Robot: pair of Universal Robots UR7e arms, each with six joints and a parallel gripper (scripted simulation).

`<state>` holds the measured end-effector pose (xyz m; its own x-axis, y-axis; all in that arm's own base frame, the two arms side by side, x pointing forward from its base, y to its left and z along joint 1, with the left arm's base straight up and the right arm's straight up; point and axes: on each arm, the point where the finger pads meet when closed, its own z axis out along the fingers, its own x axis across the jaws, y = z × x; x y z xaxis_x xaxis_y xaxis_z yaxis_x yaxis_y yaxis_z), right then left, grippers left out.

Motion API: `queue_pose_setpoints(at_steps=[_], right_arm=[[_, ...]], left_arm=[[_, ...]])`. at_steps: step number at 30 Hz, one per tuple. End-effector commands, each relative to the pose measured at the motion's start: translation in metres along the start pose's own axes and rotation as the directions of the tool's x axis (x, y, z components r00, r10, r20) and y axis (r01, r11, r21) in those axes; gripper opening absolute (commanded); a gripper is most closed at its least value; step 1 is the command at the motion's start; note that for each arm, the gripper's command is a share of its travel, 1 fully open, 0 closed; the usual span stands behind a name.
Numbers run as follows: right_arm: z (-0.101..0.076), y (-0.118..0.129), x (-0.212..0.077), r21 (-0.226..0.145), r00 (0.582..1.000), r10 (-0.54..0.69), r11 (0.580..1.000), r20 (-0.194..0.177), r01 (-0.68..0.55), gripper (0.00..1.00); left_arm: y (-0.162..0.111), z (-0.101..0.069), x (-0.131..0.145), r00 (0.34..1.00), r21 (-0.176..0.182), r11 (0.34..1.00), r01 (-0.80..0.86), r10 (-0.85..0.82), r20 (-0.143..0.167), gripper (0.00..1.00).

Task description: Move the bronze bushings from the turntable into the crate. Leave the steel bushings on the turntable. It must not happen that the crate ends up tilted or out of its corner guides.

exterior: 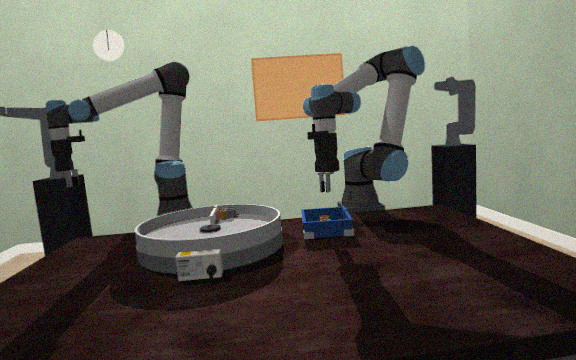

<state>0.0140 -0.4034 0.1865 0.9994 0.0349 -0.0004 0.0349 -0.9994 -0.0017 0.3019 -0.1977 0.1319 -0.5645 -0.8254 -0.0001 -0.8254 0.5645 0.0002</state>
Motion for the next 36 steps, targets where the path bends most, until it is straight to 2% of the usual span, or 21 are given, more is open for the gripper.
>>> queue_pose_setpoints(at_steps=[1,9,20,22,36], right_arm=[[-0.001,0.000,0.000,-0.002,1.000,0.000,1.000,0.000,0.000,1.00],[-0.001,0.000,0.000,-0.002,1.000,0.000,1.000,0.000,0.000,1.00],[-0.001,0.000,0.000,-0.002,1.000,0.000,1.000,0.000,0.000,1.00],[-0.001,0.000,0.000,-0.002,1.000,0.000,1.000,0.000,0.000,1.00],[-0.001,0.000,0.000,-0.002,1.000,0.000,1.000,0.000,0.000,1.00]], left_arm=[[-0.003,0.000,0.003,1.000,0.001,1.000,-0.006,0.006,0.000,0.39],[-0.010,-0.001,0.014,1.000,0.001,1.000,-0.028,0.028,0.000,0.39],[-0.036,-0.001,0.055,0.994,0.001,0.994,-0.112,0.112,0.000,0.39],[-0.036,-0.001,0.055,0.994,0.001,0.994,-0.112,0.112,0.000,0.39],[-0.088,-0.001,0.137,0.962,0.002,0.962,-0.274,0.274,0.000,0.39]])
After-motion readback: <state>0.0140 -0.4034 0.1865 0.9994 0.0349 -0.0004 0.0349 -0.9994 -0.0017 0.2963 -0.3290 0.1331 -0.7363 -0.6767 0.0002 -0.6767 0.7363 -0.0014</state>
